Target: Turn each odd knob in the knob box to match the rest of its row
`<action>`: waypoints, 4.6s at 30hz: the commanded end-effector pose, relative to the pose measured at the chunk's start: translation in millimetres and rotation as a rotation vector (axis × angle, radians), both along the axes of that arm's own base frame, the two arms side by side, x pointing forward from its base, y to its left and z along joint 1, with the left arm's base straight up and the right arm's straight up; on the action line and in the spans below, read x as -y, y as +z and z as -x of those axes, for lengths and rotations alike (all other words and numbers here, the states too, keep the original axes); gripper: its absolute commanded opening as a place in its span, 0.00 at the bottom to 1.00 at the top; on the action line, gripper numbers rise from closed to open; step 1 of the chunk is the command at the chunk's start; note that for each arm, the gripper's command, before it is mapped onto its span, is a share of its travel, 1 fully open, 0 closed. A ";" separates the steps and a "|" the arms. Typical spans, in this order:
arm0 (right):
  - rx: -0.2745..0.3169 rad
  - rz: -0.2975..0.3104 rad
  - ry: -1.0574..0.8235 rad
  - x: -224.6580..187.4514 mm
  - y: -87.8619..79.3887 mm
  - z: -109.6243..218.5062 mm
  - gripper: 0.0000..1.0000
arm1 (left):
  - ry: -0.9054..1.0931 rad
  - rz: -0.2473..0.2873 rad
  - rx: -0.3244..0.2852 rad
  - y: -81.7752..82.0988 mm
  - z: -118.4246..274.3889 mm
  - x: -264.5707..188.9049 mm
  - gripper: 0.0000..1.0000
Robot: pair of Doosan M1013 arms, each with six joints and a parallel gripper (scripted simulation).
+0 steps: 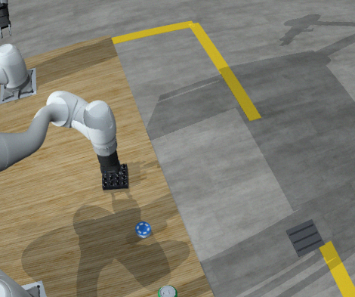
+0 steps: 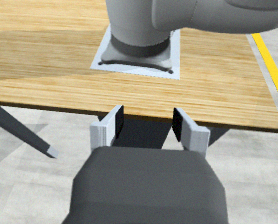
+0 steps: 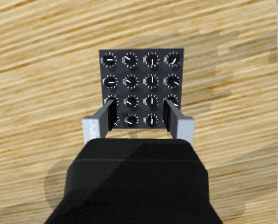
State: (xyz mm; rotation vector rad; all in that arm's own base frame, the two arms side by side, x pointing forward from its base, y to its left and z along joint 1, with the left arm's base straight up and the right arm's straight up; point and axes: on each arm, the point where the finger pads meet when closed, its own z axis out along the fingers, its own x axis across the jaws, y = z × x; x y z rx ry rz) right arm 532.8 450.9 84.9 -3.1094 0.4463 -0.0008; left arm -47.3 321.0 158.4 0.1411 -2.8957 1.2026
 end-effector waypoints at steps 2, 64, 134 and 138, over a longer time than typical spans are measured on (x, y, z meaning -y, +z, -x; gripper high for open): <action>0.001 -0.001 0.000 -0.3 0.7 -0.2 1.00 | 0.000 -0.001 0.000 0.4 0.1 -0.3 1.00; 0.000 -0.001 -0.001 29.5 1.0 8.0 1.00 | 0.000 -0.001 0.000 0.4 0.1 -0.3 1.00; 0.000 -0.001 -0.358 27.3 6.3 -8.4 1.00 | 0.000 -0.001 0.000 0.4 0.1 -0.3 1.00; 0.000 -0.001 -0.500 18.7 8.3 -16.3 1.00 | 0.000 -0.001 0.000 0.4 0.1 -0.3 1.00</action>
